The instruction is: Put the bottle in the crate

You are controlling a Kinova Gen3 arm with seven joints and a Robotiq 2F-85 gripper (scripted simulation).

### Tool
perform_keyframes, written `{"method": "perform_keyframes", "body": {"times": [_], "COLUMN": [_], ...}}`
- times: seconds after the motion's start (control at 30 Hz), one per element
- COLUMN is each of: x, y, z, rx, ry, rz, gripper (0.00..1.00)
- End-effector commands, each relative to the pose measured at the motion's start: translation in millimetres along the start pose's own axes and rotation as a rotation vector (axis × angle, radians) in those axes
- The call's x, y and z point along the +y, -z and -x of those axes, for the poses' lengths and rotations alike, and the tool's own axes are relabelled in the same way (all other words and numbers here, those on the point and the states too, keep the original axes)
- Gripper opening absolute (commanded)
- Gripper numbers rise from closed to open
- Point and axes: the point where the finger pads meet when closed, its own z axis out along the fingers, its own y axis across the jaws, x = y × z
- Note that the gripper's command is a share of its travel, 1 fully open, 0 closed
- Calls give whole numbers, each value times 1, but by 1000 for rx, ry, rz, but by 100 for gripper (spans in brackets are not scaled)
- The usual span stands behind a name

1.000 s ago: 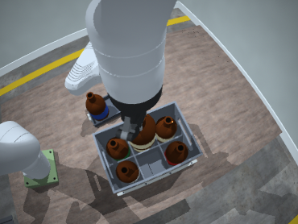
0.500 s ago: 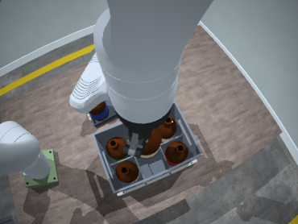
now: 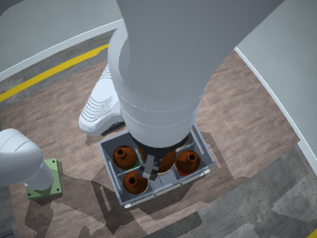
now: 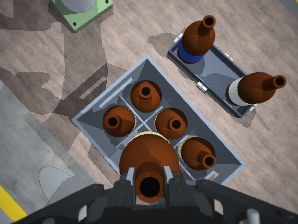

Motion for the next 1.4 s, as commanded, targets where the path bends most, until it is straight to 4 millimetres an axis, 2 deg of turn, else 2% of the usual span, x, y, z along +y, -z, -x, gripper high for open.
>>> {"method": "perform_keyframes", "body": {"times": [0.0, 1.37], "x": [-1, -14], "y": [1, 1], "z": [1, 14], "rx": [-1, -1], "ry": [-2, -2], "rz": [3, 3], "gripper": [0, 0]}}
